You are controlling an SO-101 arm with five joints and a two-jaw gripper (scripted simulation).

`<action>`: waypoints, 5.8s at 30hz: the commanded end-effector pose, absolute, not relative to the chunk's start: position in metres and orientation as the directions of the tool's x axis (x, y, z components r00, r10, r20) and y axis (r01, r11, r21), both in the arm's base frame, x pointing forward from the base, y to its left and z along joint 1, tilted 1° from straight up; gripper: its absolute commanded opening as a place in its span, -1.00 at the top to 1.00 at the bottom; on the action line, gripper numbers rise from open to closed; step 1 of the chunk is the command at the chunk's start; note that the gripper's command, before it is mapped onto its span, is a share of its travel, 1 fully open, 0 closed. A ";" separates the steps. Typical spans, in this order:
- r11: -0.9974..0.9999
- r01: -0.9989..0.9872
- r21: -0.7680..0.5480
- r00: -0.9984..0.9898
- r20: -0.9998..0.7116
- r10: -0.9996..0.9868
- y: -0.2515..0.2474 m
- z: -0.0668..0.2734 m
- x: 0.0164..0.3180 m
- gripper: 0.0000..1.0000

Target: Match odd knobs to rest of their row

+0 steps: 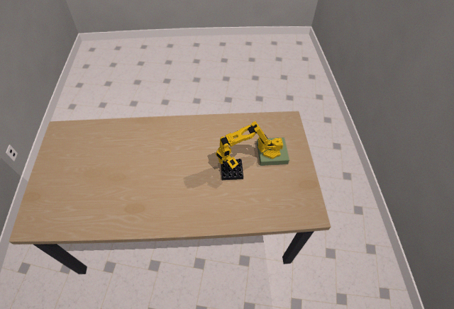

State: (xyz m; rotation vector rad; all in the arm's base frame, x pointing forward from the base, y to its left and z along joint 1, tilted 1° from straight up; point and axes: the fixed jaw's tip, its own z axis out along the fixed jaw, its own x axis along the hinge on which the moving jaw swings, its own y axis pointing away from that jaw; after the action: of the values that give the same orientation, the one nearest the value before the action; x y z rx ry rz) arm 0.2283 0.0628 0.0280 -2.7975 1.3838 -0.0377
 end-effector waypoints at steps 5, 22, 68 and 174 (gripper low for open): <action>-0.618 -0.786 -0.011 0.617 0.004 -0.787 0.063 0.019 0.225 0.81; -0.617 -0.786 -0.011 0.617 0.004 -0.787 0.063 0.018 0.225 0.81; -0.617 -0.786 -0.011 0.617 0.004 -0.787 0.065 0.018 0.224 0.81; -0.614 -0.786 -0.064 0.614 0.025 -0.789 0.063 -0.014 0.222 0.81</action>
State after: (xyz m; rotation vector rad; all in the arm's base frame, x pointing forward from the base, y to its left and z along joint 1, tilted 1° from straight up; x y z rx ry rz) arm 0.2345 0.0663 0.0080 -2.7168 1.3328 -0.1819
